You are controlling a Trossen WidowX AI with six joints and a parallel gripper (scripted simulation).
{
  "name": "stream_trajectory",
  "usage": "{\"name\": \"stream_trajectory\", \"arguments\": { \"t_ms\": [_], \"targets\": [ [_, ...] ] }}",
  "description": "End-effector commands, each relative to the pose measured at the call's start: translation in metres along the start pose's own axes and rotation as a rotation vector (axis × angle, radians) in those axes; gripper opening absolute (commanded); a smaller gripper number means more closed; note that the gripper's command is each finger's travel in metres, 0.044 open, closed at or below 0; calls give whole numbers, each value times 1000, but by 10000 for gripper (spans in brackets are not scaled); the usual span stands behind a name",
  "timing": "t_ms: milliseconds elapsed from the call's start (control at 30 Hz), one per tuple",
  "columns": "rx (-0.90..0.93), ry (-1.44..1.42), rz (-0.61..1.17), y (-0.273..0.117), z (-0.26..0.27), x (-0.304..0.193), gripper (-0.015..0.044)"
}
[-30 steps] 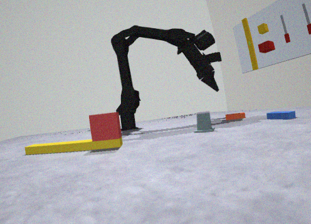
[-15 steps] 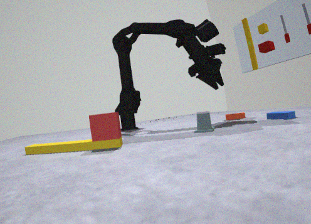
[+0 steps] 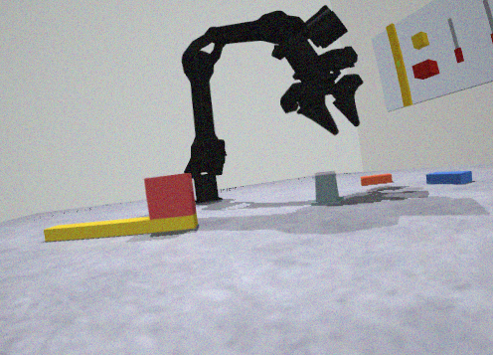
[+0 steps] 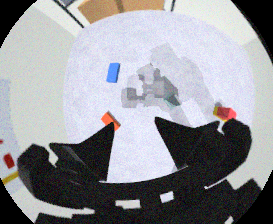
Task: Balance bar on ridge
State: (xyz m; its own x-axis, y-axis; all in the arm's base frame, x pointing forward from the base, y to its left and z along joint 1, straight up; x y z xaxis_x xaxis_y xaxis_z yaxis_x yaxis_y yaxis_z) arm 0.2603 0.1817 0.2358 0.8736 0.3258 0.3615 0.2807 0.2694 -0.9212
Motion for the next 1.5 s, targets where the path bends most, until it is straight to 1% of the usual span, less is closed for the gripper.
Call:
{"name": "stream_trajectory", "arguments": {
  "t_ms": [0, 800, 1467],
  "targets": [
    [-42, 90, -8, -1, -21, 7, 315],
    [-216, 685, 22, -21, -132, 14, 315],
    [-323, 1191, 47, -51, -223, -5, 315]
  ]
}}
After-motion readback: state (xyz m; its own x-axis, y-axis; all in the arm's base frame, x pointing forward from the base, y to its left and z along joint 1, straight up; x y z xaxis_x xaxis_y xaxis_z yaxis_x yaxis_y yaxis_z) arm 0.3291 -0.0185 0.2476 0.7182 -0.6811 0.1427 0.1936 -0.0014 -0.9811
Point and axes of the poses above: the point midway between the two fingers, 35 mm back from their tips, its own y axis out along the fingers, its own z axis across the jaws, x = y × z, the point moved 9 cm from there along -y, back along the fingers, and after that the axes turned 15 degrees about -y, right-handed, at the moved point
